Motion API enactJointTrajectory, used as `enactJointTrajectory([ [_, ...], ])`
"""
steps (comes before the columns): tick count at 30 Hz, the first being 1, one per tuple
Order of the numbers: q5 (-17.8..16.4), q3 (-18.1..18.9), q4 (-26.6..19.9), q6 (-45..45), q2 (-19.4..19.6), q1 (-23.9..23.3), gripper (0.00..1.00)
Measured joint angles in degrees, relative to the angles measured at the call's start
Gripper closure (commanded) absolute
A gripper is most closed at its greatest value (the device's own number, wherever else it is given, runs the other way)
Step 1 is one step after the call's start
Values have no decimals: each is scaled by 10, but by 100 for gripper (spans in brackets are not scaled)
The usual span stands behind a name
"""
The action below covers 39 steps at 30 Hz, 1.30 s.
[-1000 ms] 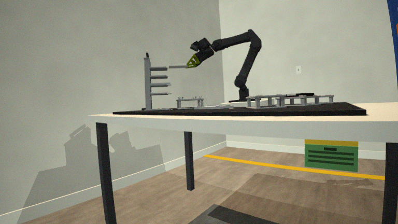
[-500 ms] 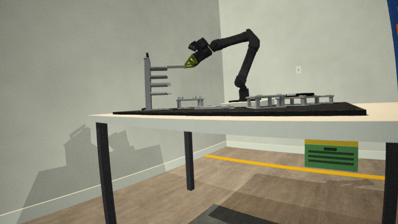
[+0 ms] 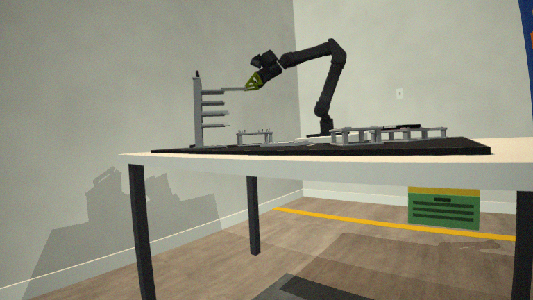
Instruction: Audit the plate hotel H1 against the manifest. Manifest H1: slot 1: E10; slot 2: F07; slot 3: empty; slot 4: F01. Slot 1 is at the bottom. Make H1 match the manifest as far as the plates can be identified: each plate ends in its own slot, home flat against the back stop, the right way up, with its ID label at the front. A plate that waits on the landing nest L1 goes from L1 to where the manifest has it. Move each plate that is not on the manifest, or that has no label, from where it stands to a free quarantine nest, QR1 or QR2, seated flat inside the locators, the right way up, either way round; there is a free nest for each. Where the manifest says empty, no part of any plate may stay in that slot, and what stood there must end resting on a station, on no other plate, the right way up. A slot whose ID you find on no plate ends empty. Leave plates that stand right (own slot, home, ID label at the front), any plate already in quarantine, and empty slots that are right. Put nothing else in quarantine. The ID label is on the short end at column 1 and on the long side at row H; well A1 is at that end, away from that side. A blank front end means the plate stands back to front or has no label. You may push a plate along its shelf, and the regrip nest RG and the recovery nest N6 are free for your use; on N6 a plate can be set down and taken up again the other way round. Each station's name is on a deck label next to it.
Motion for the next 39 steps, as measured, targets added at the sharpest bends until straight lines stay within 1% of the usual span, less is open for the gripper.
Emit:
enactJointTrajectory([
  [26,1,1,2,1,1,0,14],
  [39,9,5,15,5,18,10,14],
])
